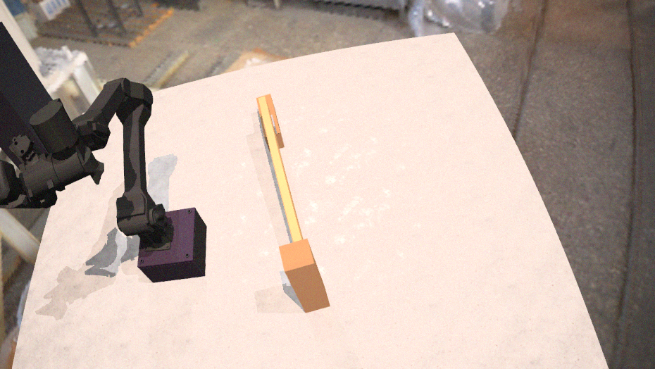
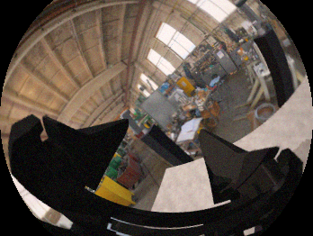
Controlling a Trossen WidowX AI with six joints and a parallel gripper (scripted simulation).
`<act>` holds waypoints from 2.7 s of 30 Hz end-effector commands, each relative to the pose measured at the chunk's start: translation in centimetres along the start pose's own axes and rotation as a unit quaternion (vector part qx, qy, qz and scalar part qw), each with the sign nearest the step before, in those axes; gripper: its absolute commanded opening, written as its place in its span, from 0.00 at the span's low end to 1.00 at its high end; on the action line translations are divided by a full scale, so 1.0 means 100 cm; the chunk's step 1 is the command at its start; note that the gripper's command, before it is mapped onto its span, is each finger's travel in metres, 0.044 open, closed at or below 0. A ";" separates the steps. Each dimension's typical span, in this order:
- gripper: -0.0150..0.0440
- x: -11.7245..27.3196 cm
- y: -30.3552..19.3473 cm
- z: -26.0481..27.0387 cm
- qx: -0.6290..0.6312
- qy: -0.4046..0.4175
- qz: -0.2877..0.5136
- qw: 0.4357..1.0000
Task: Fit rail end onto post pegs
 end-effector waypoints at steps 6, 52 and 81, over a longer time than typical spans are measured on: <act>1.00 0.011 -0.041 0.038 0.146 0.092 0.090 0.981; 1.00 0.454 -0.206 -0.114 0.376 0.740 -0.234 -0.506; 1.00 0.457 -0.215 -0.168 0.269 0.679 -0.286 -0.620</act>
Point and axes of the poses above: the point midway between the two fingers, 35 mm back from their tips, its own x axis back along the fingers, its own z axis across the jaws, y = z × x, the point moved 1 cm from there along x, back along the fingers, and after that the axes turned 9 degrees about x, right-handed, at the moved point
